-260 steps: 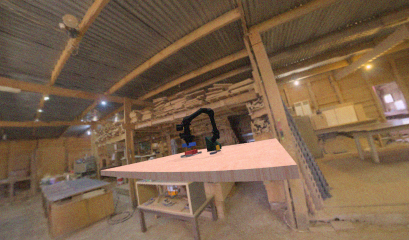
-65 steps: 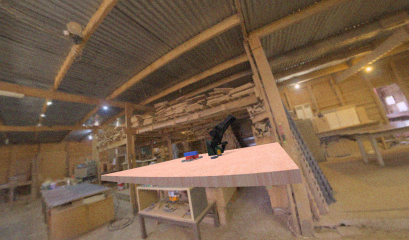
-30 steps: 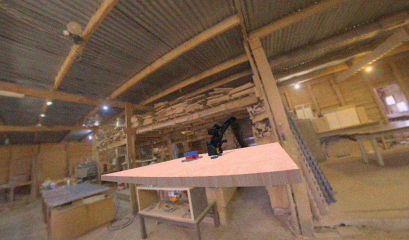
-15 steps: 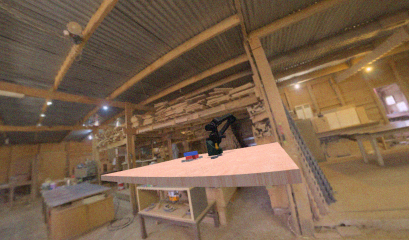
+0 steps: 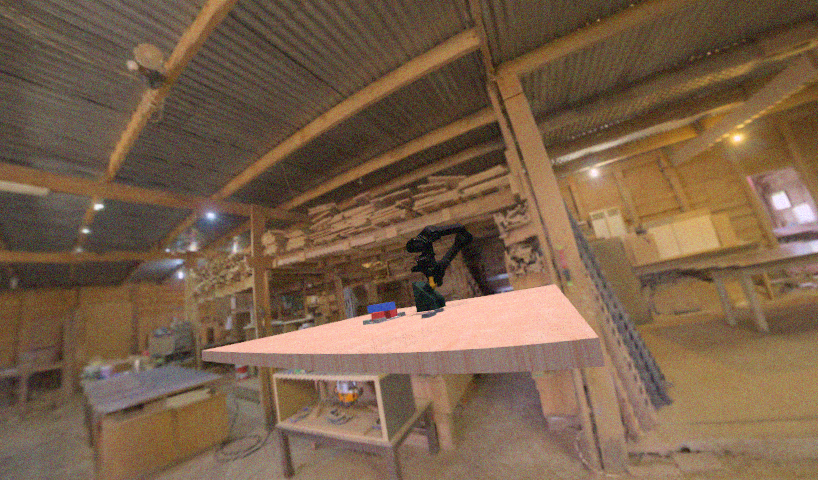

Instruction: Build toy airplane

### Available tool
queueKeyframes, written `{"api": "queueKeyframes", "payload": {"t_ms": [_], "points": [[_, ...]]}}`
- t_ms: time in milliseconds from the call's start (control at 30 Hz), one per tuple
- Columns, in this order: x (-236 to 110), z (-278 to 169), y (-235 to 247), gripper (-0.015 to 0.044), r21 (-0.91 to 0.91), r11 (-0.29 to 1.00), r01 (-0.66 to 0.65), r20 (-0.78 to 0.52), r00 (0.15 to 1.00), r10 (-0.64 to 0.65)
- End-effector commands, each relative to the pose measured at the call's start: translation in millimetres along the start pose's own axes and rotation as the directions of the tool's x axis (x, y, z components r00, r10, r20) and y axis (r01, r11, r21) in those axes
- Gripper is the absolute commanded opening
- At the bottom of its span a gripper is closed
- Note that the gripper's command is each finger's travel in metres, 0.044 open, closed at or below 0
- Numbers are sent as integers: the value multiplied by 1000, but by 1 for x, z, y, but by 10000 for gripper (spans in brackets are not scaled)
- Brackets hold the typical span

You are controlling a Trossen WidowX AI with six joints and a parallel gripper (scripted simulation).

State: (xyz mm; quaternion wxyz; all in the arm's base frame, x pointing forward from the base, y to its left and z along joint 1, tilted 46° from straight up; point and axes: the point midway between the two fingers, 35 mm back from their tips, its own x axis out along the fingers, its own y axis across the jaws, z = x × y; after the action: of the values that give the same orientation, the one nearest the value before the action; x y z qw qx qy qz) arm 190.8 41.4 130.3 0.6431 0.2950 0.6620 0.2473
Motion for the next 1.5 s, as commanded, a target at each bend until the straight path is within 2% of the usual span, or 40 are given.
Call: {"api": "queueKeyframes", "payload": {"t_ms": [0, 267, 1467], "points": [[-15, -2, 1, 0, -7, 1000, -5, 3, 1000, 5], [-23, -1, -2, 0, -8, 1000, -10, 5, 1000, 10], [-16, 37, -111, 0, -64, 998, 19, 14, 1000, -18]]}}
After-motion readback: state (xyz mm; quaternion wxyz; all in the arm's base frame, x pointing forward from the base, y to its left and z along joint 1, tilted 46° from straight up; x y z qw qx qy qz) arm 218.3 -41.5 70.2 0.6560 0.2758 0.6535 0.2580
